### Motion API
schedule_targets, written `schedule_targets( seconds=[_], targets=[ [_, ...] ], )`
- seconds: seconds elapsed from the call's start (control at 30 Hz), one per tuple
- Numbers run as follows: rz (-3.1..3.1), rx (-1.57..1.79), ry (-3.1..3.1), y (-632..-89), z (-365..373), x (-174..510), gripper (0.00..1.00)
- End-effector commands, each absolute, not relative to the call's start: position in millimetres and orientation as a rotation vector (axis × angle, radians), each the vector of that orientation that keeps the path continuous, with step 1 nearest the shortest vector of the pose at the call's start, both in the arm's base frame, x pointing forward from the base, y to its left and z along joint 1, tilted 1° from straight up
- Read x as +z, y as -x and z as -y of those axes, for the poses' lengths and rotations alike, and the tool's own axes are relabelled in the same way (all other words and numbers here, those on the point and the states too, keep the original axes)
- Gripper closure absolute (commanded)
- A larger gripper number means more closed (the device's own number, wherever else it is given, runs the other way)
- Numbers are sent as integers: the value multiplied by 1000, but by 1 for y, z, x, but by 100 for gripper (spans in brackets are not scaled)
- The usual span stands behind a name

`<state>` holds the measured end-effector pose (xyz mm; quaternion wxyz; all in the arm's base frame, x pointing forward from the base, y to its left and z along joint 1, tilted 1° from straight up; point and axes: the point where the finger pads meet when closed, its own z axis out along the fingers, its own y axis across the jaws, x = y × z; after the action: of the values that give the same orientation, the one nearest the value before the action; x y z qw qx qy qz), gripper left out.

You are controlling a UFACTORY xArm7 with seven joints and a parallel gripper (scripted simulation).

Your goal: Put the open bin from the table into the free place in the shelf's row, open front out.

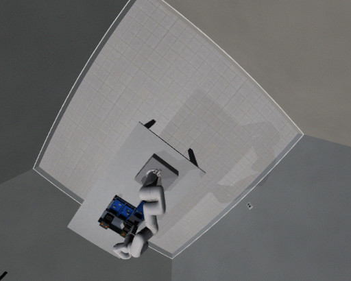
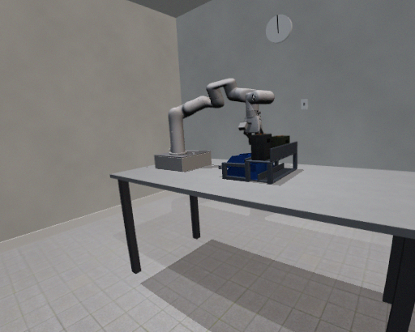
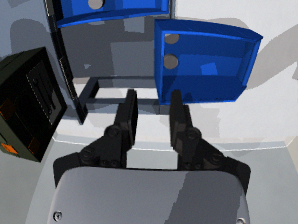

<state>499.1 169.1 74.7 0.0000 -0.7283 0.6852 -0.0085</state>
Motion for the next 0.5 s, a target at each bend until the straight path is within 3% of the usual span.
schedule_targets(
  seconds=[0.0,0.1,0.47],
  targets=[
    [-2151,-30,2286,-480,-168,72,67],
    [-2151,-30,2286,-451,-166,65,67],
    [-2151,-30,2286,-451,-166,65,67]
  ],
)
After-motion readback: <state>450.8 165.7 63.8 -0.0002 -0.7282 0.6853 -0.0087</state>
